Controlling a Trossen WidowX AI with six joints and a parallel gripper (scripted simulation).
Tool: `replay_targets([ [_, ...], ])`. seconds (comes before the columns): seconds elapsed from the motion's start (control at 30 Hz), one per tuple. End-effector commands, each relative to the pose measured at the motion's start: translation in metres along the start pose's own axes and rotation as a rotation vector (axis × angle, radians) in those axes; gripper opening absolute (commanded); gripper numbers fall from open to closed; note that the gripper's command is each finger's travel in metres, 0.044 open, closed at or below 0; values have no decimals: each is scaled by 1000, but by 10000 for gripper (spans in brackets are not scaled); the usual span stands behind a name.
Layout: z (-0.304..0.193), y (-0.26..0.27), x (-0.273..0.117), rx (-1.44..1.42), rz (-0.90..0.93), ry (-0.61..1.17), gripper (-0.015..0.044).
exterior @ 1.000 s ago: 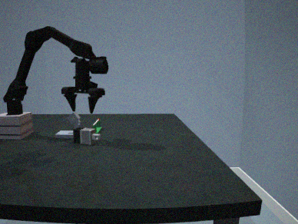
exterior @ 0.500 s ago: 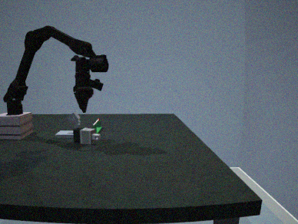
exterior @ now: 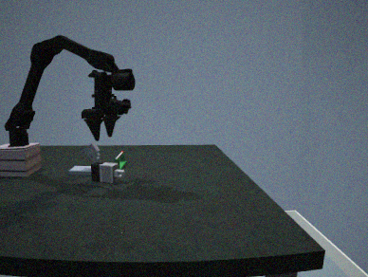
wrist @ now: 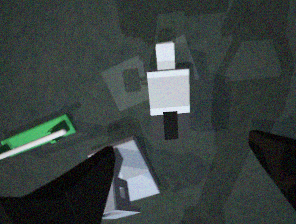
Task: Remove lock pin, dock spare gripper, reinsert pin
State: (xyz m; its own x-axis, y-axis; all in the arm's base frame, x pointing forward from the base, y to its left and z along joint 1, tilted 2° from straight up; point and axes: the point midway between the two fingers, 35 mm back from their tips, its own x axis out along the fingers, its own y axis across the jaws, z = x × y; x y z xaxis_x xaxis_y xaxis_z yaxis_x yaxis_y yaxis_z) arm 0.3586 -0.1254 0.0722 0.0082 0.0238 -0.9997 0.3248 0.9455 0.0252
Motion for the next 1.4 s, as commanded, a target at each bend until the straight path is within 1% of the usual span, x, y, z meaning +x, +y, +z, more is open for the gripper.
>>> replay_targets([
  [0.0,1,0,-2,32,-3,-4,440],
  [0.13,1,-1,9,32,-3,-4,440],
  [0.43,-2,-2,67,32,-3,-3,440],
  [1.37,0,-2,108,32,-3,-3,440],
])
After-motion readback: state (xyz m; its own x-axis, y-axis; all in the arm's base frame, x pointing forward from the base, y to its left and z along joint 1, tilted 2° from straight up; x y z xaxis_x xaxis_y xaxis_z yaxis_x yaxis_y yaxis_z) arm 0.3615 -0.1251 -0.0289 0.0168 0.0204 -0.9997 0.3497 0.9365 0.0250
